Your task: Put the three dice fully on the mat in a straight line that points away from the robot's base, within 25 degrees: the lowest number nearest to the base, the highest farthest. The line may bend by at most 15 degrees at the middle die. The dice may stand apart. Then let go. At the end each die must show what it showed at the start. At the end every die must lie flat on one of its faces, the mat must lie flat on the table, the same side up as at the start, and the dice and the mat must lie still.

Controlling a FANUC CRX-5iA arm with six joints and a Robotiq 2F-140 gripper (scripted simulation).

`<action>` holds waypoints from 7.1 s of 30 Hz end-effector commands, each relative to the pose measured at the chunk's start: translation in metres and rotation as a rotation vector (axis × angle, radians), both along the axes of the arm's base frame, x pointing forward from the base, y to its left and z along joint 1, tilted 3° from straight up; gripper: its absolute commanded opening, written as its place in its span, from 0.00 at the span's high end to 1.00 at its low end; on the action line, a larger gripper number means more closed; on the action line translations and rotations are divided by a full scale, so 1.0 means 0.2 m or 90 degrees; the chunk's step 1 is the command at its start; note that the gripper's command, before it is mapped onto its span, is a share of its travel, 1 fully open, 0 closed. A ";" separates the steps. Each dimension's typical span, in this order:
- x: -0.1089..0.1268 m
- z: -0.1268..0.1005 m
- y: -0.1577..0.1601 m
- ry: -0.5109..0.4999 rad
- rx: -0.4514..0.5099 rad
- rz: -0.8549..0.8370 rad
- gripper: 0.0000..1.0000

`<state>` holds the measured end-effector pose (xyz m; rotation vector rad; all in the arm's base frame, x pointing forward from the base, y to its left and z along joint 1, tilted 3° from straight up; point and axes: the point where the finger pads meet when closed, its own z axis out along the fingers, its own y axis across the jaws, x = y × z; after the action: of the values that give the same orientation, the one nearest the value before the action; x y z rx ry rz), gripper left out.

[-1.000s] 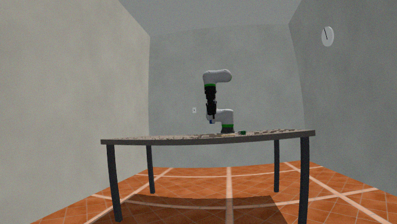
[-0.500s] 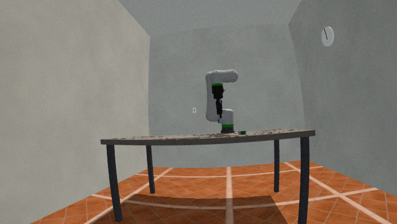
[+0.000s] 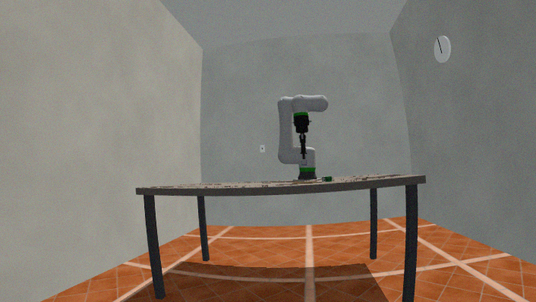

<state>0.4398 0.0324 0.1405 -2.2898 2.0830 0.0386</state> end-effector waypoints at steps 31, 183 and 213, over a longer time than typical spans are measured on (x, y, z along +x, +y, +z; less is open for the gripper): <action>0.00 -0.38 0.02 -0.001 -0.003 -0.003 0.84; 0.00 -0.22 0.01 -0.001 -0.003 -0.003 0.72; 0.00 -0.05 0.01 -0.001 -0.003 -0.003 0.00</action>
<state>0.4396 0.0338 0.1308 -2.2864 2.0900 0.0327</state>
